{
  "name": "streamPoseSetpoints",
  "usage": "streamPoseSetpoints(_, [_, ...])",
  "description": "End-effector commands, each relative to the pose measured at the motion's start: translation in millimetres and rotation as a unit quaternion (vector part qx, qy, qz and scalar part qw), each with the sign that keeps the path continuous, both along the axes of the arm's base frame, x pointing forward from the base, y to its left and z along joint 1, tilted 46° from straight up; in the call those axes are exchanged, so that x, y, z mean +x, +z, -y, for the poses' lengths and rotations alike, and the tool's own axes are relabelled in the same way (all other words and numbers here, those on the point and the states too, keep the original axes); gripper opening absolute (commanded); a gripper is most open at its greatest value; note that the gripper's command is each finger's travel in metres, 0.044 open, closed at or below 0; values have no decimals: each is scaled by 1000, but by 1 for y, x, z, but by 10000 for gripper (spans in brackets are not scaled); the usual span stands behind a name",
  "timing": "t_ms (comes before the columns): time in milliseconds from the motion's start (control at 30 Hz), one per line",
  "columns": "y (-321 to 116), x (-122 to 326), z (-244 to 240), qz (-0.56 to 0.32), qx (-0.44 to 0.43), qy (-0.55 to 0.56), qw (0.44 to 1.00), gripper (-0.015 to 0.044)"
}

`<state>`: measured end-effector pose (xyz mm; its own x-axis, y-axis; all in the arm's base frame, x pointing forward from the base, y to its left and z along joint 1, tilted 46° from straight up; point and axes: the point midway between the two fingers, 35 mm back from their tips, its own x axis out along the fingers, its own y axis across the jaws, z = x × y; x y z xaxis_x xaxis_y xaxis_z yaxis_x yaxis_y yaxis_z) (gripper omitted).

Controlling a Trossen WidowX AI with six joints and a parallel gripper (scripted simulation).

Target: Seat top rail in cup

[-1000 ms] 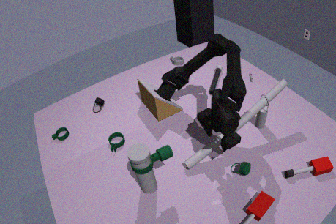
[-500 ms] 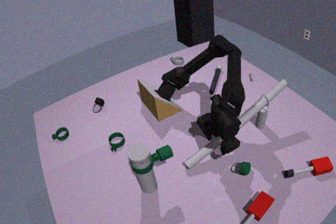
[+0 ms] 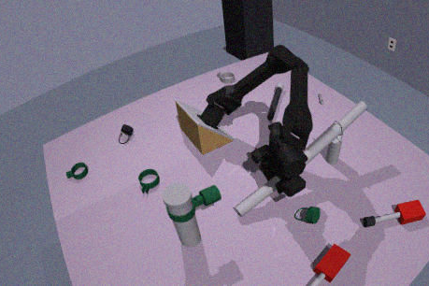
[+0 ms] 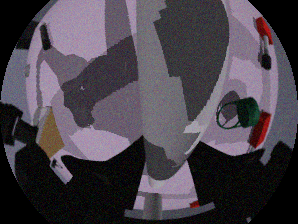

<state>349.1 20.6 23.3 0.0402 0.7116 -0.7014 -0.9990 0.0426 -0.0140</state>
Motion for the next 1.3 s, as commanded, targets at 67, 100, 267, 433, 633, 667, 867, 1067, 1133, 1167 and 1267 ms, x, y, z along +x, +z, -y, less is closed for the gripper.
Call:
streamPoseSetpoints(67, [0,1,-1,1,3,-1,1000,137])
streamPoseSetpoints(100, [0,1,-1,1,3,-1,1000,131])
streamPoseSetpoints(267, [1,0,1,1,2,-1,1000,39])
streamPoseSetpoints(433, [4,0,7,1,-4,-1,1000,0])
streamPoseSetpoints(633, [16,0,39,-1,-68,-2,998,0])
streamPoseSetpoints(667, [19,0,45,-1,-81,-3,997,0])
streamPoseSetpoints(867, [36,-6,82,-9,-151,-4,988,0])
streamPoseSetpoints(1067, [36,-6,81,-9,-150,-4,989,0])
streamPoseSetpoints(1133, [35,-5,78,-9,-144,-4,989,0])
streamPoseSetpoints(1167, [35,-5,77,-8,-141,-5,990,0])
streamPoseSetpoints(1267, [35,-5,77,-8,-141,-5,990,0])
